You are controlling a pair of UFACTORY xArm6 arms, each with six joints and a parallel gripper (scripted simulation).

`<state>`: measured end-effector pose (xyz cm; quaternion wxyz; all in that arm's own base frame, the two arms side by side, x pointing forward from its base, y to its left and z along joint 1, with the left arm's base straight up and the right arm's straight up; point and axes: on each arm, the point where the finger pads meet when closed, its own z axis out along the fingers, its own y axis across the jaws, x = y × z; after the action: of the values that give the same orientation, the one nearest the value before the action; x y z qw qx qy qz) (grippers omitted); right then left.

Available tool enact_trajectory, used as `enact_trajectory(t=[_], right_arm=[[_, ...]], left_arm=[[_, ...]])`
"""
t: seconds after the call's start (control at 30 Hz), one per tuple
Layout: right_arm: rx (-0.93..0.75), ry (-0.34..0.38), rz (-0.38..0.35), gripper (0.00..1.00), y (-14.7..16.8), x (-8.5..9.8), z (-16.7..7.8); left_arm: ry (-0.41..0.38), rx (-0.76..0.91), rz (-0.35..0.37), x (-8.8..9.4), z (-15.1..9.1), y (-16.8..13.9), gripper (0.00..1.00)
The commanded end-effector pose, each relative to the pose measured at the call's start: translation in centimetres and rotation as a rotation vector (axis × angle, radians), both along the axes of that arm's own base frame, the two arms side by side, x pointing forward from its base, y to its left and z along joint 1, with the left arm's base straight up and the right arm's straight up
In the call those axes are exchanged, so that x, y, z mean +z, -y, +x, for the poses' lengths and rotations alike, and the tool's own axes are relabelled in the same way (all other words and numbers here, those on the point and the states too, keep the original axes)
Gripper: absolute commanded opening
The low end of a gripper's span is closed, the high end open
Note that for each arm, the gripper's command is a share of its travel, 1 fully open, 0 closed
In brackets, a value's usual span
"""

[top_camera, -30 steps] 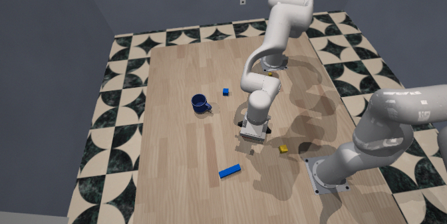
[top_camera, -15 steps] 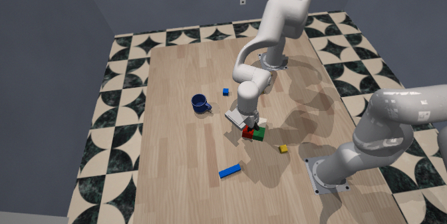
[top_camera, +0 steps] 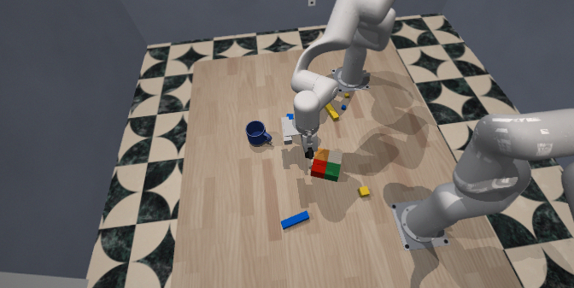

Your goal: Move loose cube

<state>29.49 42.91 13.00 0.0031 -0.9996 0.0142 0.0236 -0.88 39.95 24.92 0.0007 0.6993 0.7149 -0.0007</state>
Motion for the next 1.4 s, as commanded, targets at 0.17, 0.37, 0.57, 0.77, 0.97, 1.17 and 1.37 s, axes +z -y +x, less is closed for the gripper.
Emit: enact_trajectory(t=[0.17,0.37,0.57,0.77,0.97,1.17,1.37], right_arm=[[-0.357,0.046,-0.013,0.50,0.2,0.1,0.1],[-0.357,0.046,-0.013,0.50,0.2,0.1,0.1],[-0.358,0.046,-0.013,0.50,0.2,0.1,0.1],[-0.361,0.046,-0.013,0.50,0.2,-0.1,0.1],[-0.368,0.046,-0.014,0.50,0.2,-0.7,0.1],[-0.368,0.046,-0.014,0.50,0.2,-1.9,0.1],[-0.368,0.046,-0.014,0.50,0.2,-3.0,0.1]], left_arm=[[0.000,0.000,0.002,0.1,0.0,0.0,1.00],[0.000,0.000,0.002,0.1,0.0,0.0,1.00],[0.000,0.000,0.002,0.1,0.0,0.0,1.00],[0.000,0.000,0.002,0.1,0.0,0.0,1.00],[0.000,0.000,0.002,0.1,0.0,0.0,1.00],[0.000,0.000,0.002,0.1,0.0,0.0,1.00],[0.000,0.000,0.002,0.1,0.0,0.0,1.00]])
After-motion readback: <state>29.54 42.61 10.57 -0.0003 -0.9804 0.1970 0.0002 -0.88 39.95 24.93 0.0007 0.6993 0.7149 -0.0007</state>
